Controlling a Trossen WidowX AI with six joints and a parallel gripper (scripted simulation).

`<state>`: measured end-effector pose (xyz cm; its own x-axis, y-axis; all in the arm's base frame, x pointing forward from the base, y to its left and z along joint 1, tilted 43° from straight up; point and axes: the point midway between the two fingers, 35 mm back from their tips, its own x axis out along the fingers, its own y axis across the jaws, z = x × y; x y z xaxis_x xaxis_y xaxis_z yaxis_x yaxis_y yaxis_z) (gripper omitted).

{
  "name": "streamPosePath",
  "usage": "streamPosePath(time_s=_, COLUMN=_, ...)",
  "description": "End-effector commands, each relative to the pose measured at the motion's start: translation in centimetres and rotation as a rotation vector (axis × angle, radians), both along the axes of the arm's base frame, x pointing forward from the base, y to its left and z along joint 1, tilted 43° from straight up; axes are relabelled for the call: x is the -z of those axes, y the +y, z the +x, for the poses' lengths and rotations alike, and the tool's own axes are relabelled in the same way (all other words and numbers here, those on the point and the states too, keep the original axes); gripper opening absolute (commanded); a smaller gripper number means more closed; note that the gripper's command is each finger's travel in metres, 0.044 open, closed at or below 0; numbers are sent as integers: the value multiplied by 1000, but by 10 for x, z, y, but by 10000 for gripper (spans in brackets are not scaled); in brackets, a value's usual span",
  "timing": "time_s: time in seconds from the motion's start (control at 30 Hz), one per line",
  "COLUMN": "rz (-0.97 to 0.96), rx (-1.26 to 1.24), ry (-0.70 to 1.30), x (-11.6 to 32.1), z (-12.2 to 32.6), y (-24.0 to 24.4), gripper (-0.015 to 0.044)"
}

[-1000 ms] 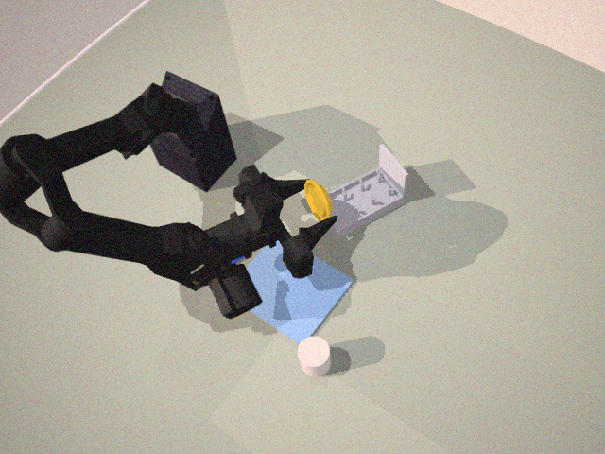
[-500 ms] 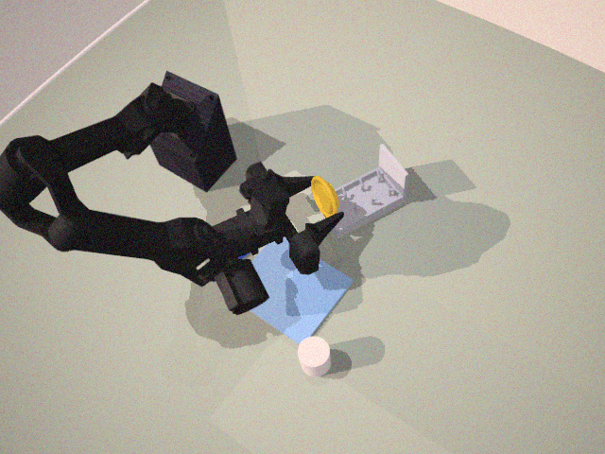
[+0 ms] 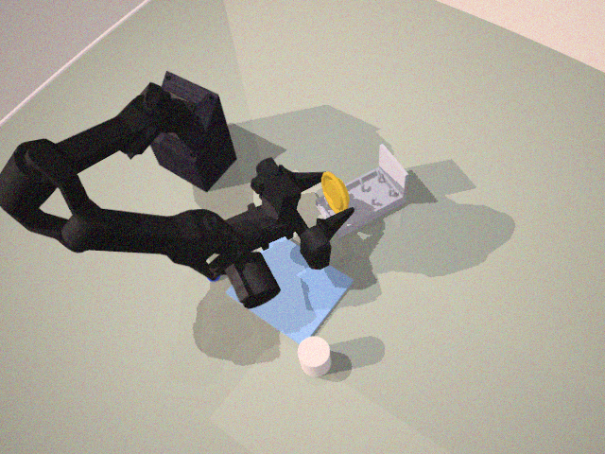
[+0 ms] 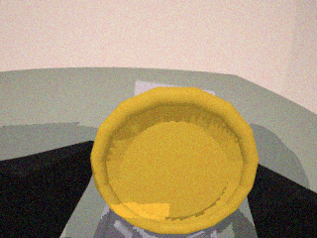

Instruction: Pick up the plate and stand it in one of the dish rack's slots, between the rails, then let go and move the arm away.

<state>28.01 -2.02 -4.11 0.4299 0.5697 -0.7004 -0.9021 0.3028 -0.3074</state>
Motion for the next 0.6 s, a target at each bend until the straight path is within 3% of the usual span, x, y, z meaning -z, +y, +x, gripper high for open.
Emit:
streamPosePath(time_s=0.0, rz=2, rx=-4, ry=3, x=6, z=4, y=8, gripper=0)
streamPosePath(time_s=0.57, rz=1, rx=-1, ry=4, x=24, z=6, y=-2, gripper=0)
